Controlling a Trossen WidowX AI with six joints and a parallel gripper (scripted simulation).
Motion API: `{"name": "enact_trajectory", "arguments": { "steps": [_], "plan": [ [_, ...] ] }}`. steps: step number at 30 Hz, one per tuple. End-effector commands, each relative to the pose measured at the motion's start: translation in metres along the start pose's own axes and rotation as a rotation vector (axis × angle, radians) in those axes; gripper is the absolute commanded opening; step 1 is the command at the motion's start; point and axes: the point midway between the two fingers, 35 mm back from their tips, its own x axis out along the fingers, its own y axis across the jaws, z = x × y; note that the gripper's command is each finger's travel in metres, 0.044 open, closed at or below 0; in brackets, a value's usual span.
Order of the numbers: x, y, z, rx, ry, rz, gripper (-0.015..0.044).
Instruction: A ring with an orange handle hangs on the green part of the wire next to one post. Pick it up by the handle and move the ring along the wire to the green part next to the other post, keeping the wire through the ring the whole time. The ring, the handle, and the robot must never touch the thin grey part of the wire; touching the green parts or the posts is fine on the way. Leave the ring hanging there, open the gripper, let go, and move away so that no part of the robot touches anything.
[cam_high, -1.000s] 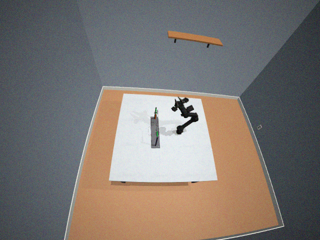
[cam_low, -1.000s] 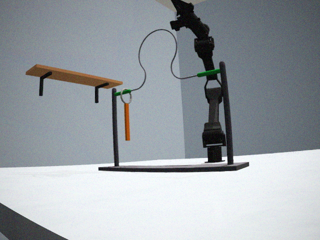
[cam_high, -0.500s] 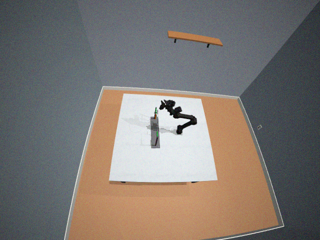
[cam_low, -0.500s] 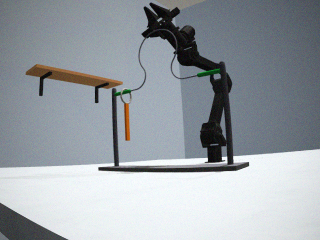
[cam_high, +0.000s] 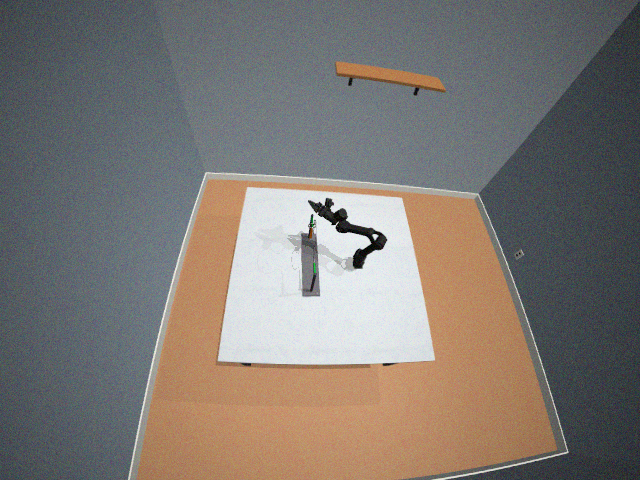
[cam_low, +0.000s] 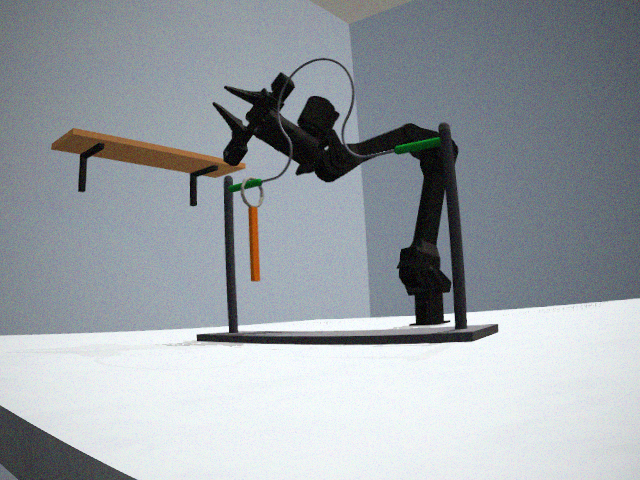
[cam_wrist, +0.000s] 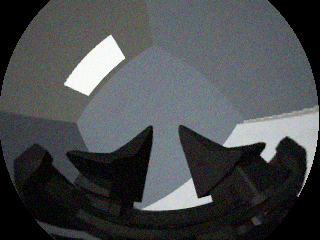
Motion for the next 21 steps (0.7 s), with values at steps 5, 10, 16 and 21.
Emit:
{"name": "enact_trajectory", "arguments": {
  "steps": [5,10,16,21],
  "plan": [
    [-0.031,-0.104,-0.013,-0.265,0.12,-0.164,0.016],
    [-0.054,-0.151,-0.019,-0.336,0.188,-0.239,0.016],
    [-0.091,-0.187,-0.044,-0.445,0.312,-0.232,0.016],
    [-0.127,-0.206,-0.067,-0.531,0.415,-0.194,0.016]
  ]
}}
